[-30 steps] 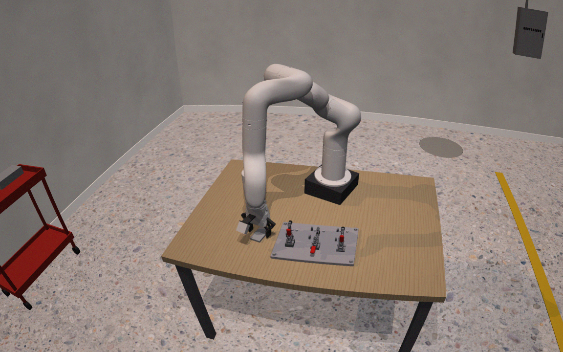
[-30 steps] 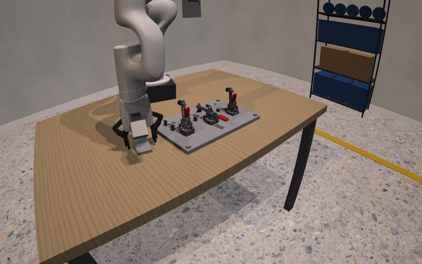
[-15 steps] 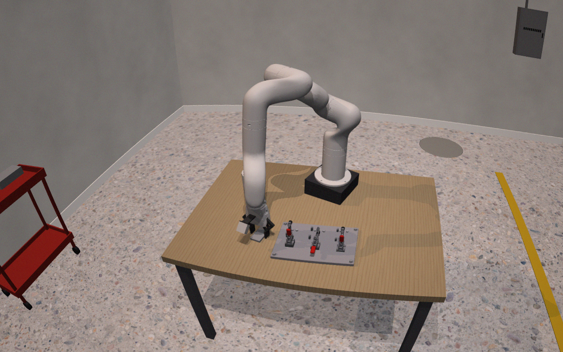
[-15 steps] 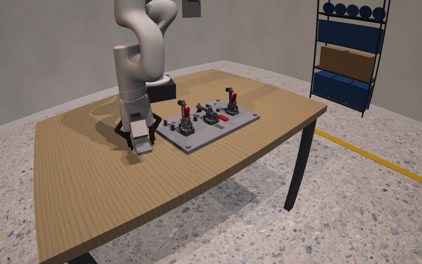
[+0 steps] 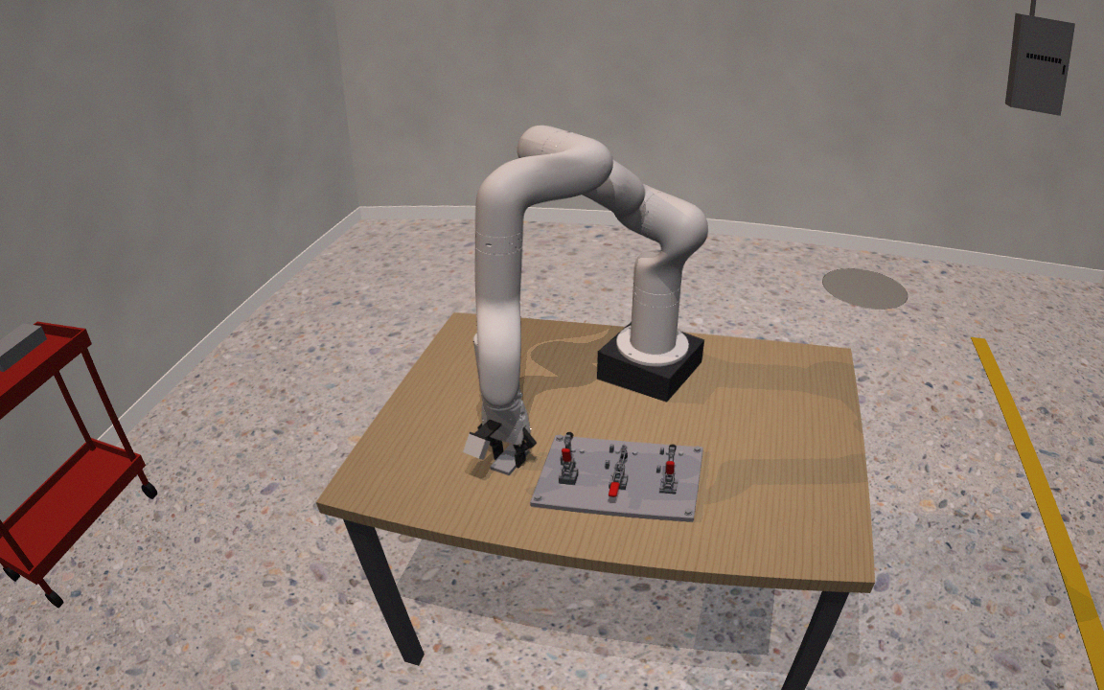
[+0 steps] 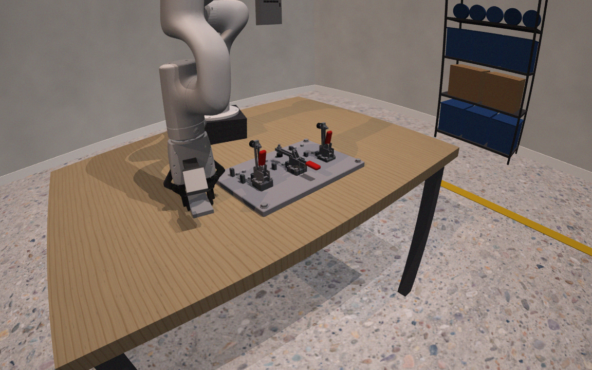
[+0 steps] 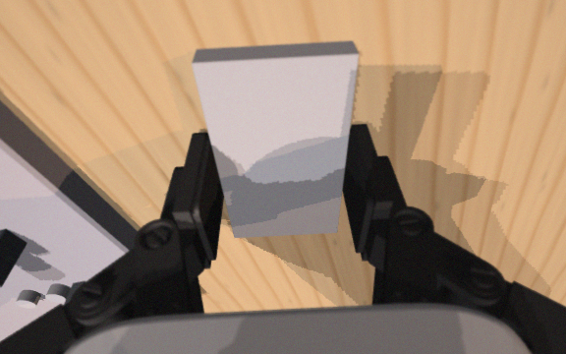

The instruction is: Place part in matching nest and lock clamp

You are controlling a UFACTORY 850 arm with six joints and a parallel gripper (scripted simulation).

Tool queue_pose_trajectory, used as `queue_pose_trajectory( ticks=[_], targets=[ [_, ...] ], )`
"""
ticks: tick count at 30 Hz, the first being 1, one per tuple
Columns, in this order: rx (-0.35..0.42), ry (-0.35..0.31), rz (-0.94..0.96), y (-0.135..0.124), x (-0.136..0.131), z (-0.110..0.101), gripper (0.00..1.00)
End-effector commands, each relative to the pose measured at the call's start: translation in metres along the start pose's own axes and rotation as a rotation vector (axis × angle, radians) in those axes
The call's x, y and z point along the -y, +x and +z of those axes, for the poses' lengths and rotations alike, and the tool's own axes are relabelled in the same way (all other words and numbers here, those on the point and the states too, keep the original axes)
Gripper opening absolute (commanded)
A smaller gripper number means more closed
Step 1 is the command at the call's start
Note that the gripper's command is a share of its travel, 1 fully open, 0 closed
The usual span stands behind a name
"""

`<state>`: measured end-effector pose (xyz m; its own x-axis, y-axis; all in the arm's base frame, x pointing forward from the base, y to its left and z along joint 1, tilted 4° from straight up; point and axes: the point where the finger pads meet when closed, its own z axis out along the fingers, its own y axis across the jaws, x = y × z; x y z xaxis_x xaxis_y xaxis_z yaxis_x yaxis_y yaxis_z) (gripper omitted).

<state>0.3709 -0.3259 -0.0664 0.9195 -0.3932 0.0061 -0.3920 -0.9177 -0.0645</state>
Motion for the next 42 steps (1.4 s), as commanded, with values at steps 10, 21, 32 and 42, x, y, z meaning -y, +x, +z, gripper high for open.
queue_pose_trajectory(
  ticks=[10,21,32,42],
  targets=[
    [-0.002,0.000,0.000,0.0008,-0.0003,-0.0006,0.00],
    [-0.002,0.000,0.000,0.0008,-0.0003,-0.0006,0.00],
    [-0.002,0.000,0.000,0.0008,-0.0003,-0.0021,0.00],
    [-0.002,0.000,0.000,0.0008,-0.0003,-0.0105,0.00]
  ],
)
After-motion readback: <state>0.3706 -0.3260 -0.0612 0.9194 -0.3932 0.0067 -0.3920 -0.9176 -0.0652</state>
